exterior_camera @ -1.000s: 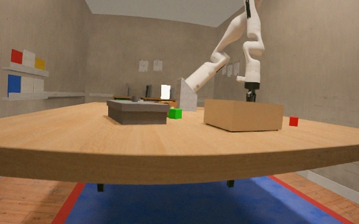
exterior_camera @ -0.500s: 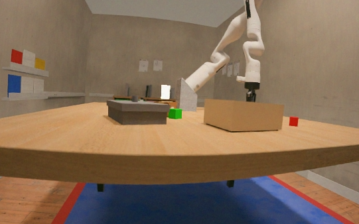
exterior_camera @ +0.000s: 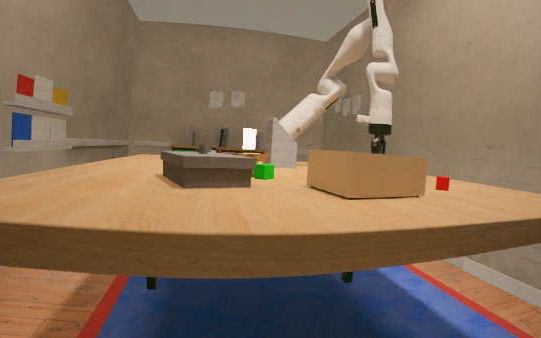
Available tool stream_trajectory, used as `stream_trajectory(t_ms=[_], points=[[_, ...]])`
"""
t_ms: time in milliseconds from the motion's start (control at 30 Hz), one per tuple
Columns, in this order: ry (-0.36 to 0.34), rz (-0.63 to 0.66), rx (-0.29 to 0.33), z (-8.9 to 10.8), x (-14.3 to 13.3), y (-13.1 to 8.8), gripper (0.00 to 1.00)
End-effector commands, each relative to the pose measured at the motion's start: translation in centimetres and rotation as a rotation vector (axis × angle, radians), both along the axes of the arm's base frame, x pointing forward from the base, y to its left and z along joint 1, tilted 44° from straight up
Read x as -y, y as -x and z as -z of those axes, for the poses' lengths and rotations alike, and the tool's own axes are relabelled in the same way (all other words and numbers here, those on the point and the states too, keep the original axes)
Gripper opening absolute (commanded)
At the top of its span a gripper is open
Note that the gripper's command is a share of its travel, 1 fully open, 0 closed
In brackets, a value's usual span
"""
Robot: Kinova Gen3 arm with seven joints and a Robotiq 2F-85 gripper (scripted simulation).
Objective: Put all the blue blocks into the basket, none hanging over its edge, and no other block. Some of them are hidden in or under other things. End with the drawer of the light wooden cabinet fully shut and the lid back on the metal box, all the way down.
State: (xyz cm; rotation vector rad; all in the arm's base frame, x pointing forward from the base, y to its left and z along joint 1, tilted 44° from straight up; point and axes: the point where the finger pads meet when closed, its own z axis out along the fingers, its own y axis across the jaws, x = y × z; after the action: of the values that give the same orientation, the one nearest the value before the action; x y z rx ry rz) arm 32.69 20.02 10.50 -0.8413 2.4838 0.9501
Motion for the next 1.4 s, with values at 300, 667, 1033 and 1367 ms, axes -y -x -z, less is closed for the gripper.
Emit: stream_trajectory(t_ms=[300,667,1033,1367], points=[[0.0,0.001,0.001,-0.5,0.5,0.0,0.61],[0.0,0.001,0.001,-1.9,1.8,0.3,0.61],[0.0,0.001,0.001,-4.7,4.6,0.7,0.61],[0.0,0.001,0.001,-7.0,6.8,1.0,0.61]])
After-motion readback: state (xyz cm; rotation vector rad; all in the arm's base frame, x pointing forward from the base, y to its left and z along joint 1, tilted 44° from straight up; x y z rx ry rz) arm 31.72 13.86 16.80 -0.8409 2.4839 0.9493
